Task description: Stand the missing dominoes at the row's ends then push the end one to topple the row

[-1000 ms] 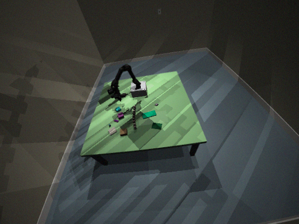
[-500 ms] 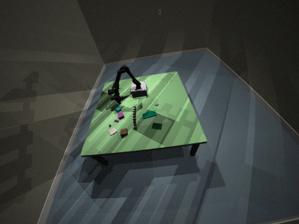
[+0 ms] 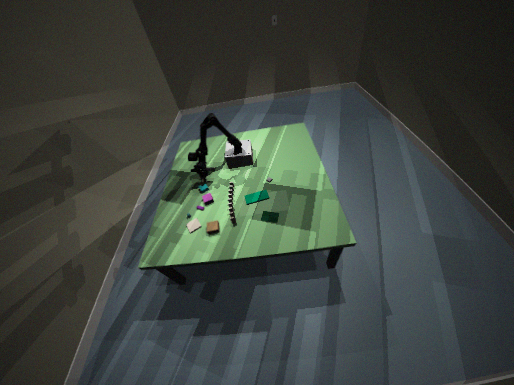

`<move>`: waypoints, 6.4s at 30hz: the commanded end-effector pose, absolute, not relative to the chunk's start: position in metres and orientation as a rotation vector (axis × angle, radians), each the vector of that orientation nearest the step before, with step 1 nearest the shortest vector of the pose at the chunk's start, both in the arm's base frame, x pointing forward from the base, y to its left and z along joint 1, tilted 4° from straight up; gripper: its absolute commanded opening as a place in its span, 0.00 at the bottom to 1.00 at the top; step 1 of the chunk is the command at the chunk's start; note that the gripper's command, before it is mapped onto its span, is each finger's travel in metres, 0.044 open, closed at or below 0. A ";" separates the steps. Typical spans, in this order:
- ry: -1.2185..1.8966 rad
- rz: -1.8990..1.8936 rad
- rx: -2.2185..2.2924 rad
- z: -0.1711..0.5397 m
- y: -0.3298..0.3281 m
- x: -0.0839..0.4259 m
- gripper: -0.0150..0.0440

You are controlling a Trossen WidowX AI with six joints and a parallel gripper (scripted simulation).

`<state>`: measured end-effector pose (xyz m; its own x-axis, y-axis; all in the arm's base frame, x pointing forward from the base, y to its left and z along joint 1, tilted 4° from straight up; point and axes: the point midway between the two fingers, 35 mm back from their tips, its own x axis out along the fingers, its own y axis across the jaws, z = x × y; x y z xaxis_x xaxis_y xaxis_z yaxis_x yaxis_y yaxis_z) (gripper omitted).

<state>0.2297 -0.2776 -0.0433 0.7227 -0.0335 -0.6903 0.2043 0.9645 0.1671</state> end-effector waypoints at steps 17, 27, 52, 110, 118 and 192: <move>0.362 -0.122 0.195 -0.034 -0.266 0.202 0.30; 0.200 -0.078 0.127 -0.018 -0.246 0.185 0.30; 0.084 -0.027 0.057 -0.002 -0.222 0.170 0.30; 0.103 -0.003 -0.014 -0.071 -0.219 0.181 1.00; 0.102 0.000 -0.007 -0.023 -0.221 0.181 1.00; 1.158 1.216 -1.176 -0.049 -0.224 0.207 1.00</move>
<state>0.2068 -0.2234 -0.0453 0.0181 0.0598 -0.9980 -0.9998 0.0049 -0.0178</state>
